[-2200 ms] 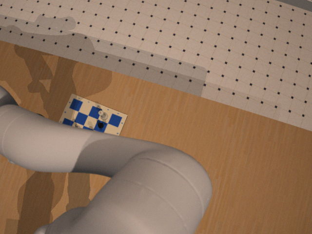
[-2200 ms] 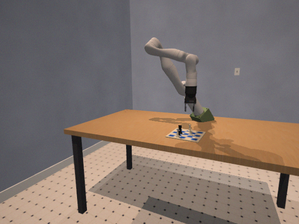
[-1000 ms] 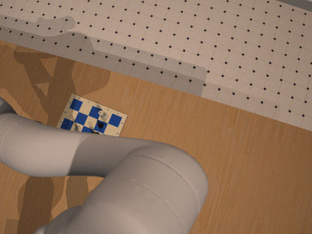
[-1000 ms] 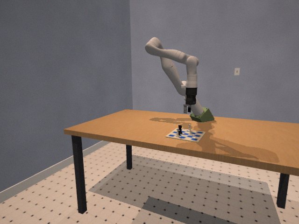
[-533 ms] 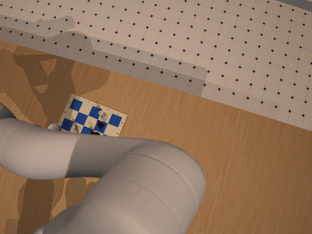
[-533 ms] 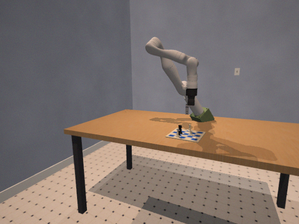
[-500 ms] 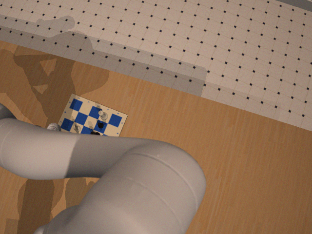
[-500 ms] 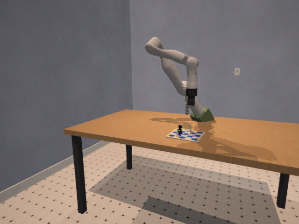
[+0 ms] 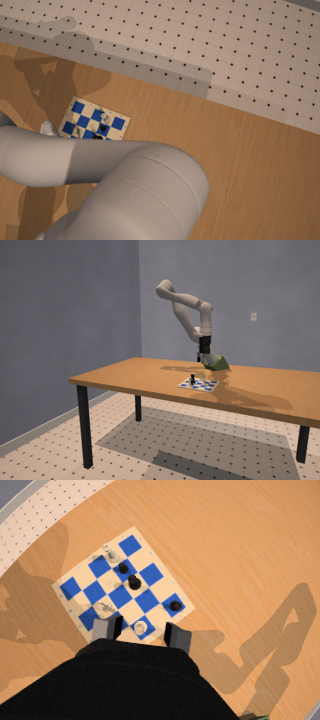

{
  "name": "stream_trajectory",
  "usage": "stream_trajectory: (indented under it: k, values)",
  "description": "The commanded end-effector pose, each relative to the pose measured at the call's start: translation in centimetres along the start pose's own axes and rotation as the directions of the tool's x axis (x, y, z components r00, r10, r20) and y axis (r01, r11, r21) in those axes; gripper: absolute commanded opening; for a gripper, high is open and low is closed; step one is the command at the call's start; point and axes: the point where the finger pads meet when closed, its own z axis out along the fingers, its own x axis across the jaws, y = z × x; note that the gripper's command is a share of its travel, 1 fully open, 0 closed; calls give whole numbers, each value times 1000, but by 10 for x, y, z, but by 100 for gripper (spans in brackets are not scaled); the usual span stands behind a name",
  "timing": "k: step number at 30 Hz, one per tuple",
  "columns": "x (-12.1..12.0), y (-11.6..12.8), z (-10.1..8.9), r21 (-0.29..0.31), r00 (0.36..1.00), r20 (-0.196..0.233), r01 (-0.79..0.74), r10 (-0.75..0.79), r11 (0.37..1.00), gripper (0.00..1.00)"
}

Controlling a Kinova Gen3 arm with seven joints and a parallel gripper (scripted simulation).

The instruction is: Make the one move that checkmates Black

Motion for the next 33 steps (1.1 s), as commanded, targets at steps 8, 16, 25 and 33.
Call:
stream_trajectory:
  k: [8, 16, 25, 33]
  values:
    - [-2, 3, 3, -2, 972, -2, 234, -234, 972, 100]
    - [-4, 7, 5, -3, 895, -2, 446, -446, 895, 100]
    - [-5, 11, 7, -4, 813, -1, 583, -583, 813, 100]
    - [-6, 14, 9, -4, 725, -1, 688, -688, 725, 100]
